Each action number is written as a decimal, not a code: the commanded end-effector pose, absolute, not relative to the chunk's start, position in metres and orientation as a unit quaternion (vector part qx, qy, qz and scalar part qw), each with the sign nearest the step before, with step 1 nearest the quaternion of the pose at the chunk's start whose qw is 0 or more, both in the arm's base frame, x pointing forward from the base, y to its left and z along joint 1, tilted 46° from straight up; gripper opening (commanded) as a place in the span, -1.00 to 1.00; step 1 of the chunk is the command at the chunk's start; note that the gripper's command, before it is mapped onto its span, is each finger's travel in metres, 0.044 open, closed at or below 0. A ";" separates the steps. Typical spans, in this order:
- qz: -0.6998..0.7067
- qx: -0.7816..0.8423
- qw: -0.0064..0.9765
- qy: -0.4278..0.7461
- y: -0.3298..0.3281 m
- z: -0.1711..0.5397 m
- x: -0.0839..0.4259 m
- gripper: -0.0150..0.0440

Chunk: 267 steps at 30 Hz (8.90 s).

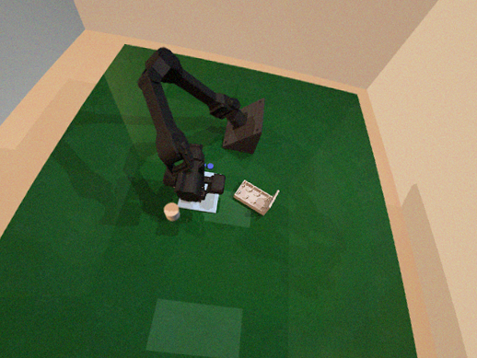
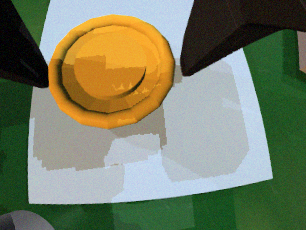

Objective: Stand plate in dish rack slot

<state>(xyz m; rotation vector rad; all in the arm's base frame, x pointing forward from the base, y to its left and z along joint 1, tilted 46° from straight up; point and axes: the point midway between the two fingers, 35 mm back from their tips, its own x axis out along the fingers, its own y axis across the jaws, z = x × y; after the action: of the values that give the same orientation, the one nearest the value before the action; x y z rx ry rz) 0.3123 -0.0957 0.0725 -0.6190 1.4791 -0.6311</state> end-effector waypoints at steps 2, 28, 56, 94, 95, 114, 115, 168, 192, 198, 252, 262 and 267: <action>-0.278 -0.275 0.650 0.651 -0.097 0.072 0.312 0.70; -0.261 -0.281 0.666 0.640 -0.052 0.111 0.324 -0.49; -0.233 -0.293 0.690 0.620 0.029 0.188 0.326 -0.49; -0.300 -0.131 0.651 0.685 0.093 0.075 0.262 -0.49; -0.290 -0.130 0.647 0.693 0.092 0.073 0.262 -0.49; -0.073 -0.105 0.614 0.779 0.068 0.035 0.258 -0.49; -0.061 -0.104 0.614 0.780 0.067 0.033 0.258 -0.49; 0.458 -0.232 0.749 0.419 0.017 0.000 0.264 -0.49; 0.481 -0.351 0.764 0.250 0.002 0.007 0.260 -0.49; 0.481 -0.349 0.763 0.254 0.008 0.001 0.264 -0.49; 0.477 -0.357 0.764 0.249 0.017 -0.034 0.276 -0.05; 0.477 -0.357 0.764 0.249 0.017 -0.034 0.276 0.84; 0.477 -0.357 0.764 0.249 0.017 -0.034 0.276 0.86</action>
<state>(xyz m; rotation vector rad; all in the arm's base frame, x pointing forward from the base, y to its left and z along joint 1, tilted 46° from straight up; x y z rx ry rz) 0.2764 0.0168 -0.0337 -0.7759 0.5420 1.0361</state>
